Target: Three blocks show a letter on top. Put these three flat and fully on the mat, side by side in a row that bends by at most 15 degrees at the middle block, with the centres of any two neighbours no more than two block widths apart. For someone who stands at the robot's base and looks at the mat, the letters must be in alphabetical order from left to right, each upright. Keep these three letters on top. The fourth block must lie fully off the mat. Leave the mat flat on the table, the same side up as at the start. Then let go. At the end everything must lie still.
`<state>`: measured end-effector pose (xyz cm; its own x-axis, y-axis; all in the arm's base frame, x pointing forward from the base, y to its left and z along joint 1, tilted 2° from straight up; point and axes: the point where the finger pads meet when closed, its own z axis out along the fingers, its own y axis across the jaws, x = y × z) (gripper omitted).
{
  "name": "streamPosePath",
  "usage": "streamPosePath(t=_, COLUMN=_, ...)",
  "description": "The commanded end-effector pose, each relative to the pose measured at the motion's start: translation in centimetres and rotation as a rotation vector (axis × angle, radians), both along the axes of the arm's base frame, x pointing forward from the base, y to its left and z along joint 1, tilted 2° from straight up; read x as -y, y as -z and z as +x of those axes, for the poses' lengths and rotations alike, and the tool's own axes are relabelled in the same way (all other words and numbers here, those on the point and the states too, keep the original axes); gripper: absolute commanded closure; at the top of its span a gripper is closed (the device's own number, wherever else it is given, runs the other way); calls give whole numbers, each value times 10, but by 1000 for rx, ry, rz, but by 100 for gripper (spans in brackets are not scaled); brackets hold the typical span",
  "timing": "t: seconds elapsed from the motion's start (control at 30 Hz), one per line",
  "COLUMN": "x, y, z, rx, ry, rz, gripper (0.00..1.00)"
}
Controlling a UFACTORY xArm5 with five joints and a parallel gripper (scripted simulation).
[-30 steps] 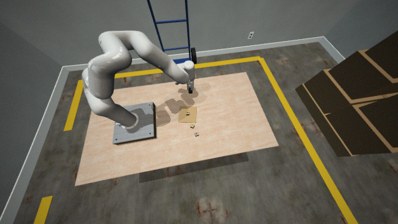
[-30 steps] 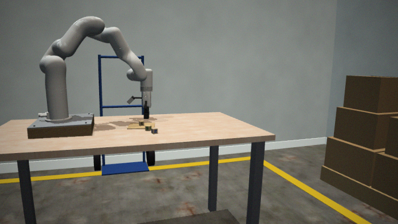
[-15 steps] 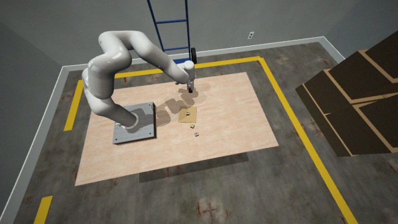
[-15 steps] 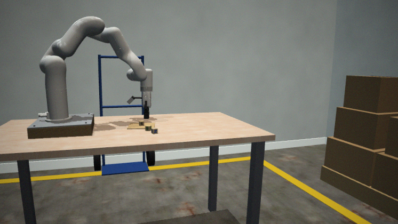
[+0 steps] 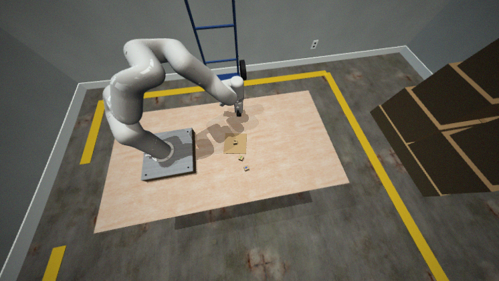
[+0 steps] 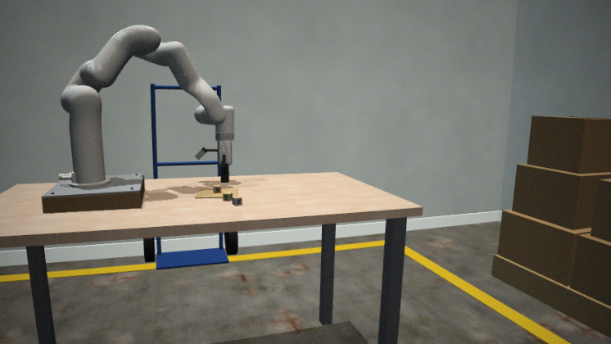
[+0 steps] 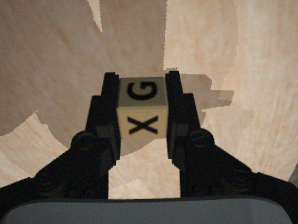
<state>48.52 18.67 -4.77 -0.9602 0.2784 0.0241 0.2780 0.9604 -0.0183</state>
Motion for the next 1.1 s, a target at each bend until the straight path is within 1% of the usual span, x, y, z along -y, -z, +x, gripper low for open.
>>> streamPosePath(t=0.0, x=-1, y=-1, z=1, rx=4, ry=0, rz=1, gripper=79)
streamPosePath(t=0.27, x=-1, y=-3, z=1, rx=4, ry=0, rz=1, gripper=79)
streamPosePath(t=0.37, x=-1, y=-11, z=2, rx=4, ry=0, rz=1, gripper=79)
streamPosePath(t=0.43, x=-1, y=-22, z=2, rx=4, ry=0, rz=1, gripper=79)
streamPosePath(t=0.5, x=-1, y=-22, z=2, rx=4, ry=0, rz=1, gripper=79)
streamPosePath(t=0.73, x=-2, y=-74, z=3, rx=4, ry=0, rz=1, gripper=79)
streamPosePath(t=0.83, x=-2, y=-91, z=3, rx=4, ry=0, rz=1, gripper=79)
streamPosePath(t=0.93, x=-2, y=-99, z=4, rx=4, ry=0, rz=1, gripper=79)
streamPosePath(t=1.07, x=-2, y=-101, z=4, rx=4, ry=0, rz=1, gripper=79)
